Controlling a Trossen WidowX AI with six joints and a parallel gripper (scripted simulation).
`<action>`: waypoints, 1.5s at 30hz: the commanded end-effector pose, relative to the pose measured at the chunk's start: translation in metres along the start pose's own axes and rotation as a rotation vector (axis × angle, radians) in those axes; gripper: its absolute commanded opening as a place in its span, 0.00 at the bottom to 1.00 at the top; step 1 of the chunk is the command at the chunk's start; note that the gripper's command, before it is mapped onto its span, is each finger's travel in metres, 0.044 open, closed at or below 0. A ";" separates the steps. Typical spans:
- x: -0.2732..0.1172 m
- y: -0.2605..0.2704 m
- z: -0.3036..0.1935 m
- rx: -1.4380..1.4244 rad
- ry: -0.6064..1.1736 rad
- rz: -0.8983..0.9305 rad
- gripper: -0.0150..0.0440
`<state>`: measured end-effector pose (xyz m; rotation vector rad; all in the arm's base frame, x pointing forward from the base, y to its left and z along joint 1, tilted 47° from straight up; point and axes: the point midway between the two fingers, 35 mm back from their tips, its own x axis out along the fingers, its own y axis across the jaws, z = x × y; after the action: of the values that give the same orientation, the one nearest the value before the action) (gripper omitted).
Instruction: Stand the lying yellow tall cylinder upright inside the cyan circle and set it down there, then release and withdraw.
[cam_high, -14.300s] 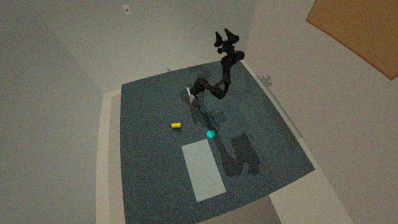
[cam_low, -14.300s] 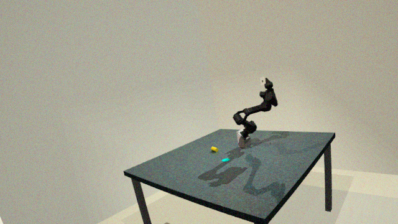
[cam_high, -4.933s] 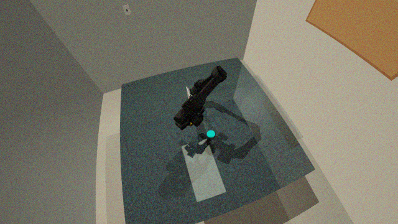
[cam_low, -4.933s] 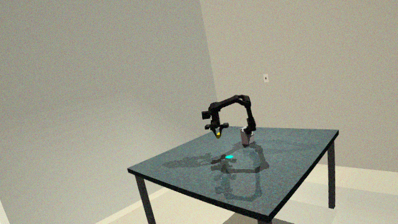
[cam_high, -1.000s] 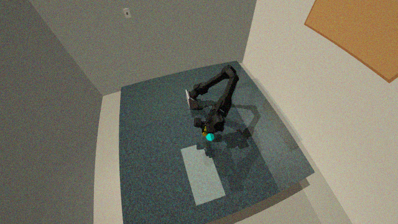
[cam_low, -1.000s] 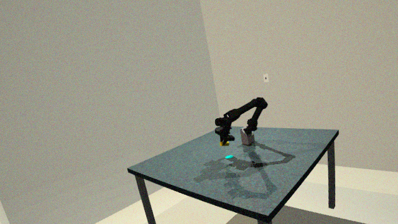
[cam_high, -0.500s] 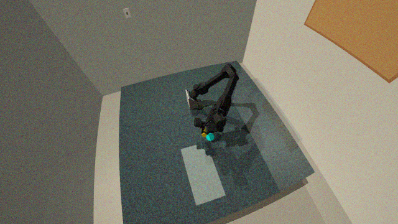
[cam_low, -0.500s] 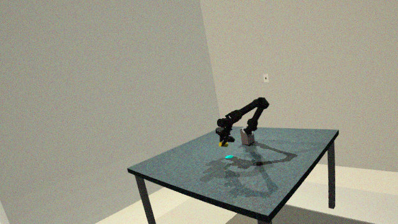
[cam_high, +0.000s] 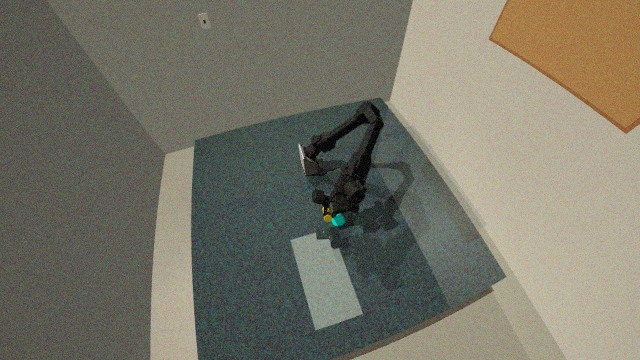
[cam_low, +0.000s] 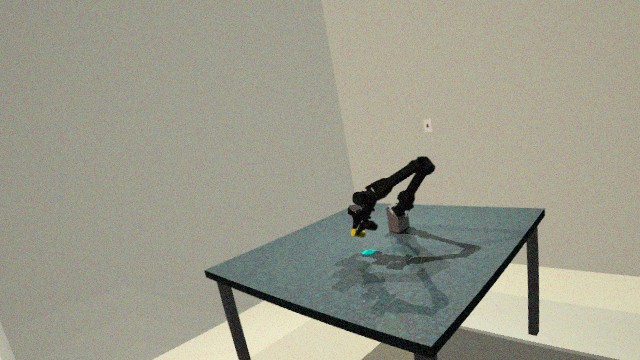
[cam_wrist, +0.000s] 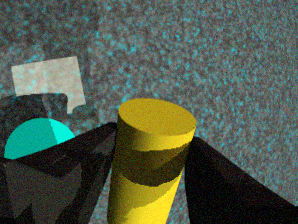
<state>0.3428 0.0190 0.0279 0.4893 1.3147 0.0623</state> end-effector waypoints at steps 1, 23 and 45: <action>-0.002 0.000 0.002 0.001 -0.032 -0.009 0.43; 0.000 0.002 0.003 0.014 -0.167 -0.042 0.43; -0.001 0.005 0.004 0.038 -0.308 -0.055 0.43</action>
<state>0.3465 0.0223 0.0280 0.4721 1.0556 -0.0712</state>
